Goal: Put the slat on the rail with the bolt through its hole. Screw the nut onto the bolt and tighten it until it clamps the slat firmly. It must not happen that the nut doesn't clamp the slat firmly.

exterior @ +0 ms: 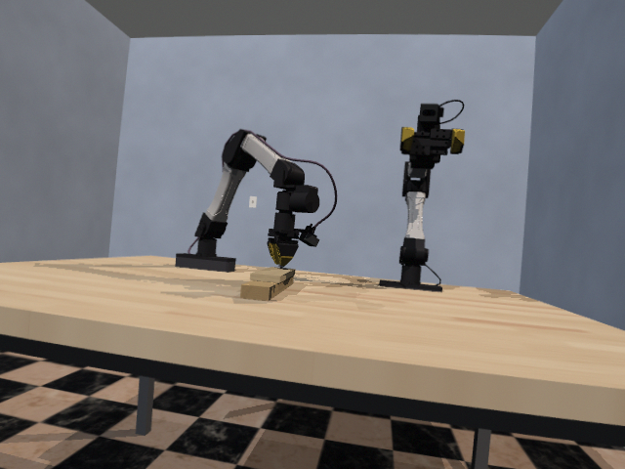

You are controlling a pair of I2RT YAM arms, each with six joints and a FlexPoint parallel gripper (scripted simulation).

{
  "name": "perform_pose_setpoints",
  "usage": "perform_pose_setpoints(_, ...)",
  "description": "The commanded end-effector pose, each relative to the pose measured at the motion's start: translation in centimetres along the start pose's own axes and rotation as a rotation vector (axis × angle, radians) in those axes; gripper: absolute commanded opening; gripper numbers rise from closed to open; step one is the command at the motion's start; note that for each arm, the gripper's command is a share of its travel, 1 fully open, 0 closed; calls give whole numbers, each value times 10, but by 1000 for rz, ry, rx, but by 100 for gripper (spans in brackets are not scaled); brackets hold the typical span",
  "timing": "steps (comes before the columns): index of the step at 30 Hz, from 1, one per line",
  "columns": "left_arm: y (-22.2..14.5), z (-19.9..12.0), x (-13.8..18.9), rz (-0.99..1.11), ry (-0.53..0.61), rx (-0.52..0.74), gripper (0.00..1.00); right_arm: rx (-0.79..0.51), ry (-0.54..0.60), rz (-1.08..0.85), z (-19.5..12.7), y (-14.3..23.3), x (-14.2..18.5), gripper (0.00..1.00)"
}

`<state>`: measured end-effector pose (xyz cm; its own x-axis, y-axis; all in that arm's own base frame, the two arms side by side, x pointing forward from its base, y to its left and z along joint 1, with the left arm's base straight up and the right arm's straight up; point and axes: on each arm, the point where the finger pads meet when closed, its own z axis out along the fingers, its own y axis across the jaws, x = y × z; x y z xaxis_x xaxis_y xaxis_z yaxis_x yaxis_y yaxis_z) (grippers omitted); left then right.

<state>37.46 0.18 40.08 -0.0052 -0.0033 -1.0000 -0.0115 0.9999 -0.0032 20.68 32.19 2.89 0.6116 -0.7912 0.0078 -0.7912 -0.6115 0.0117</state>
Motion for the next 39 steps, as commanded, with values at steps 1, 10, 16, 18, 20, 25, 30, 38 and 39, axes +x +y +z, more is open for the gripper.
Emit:
perform_pose_setpoints(1,-1,-2,-7,2,-20,2,100,16,-17,-4,-2,-4,-2,36)
perform_pose_setpoints(10,-1,-2,-7,2,-20,2,100,16,-17,-3,0,-4,-2,36)
perform_pose_setpoints(16,-1,-2,-7,2,-20,2,100,16,-16,-3,1,-4,-2,36)
perform_pose_setpoints(18,-1,-2,-7,2,-20,2,100,16,-16,-3,2,-4,-2,36)
perform_pose_setpoints(20,-1,-2,-7,2,-20,2,100,16,-16,-3,2,-4,-2,36)
perform_pose_setpoints(25,-1,-2,-7,2,-20,2,100,16,-16,-3,3,-4,-2,36)
perform_pose_setpoints(30,-1,-2,-7,2,-20,2,100,16,-16,-3,5,-4,-2,36)
perform_pose_setpoints(38,-1,-2,-7,2,-20,2,100,16,-16,-3,6,-4,-2,36)
perform_pose_setpoints(39,-1,-2,-7,2,-20,2,100,16,-16,-3,7,-4,-2,36)
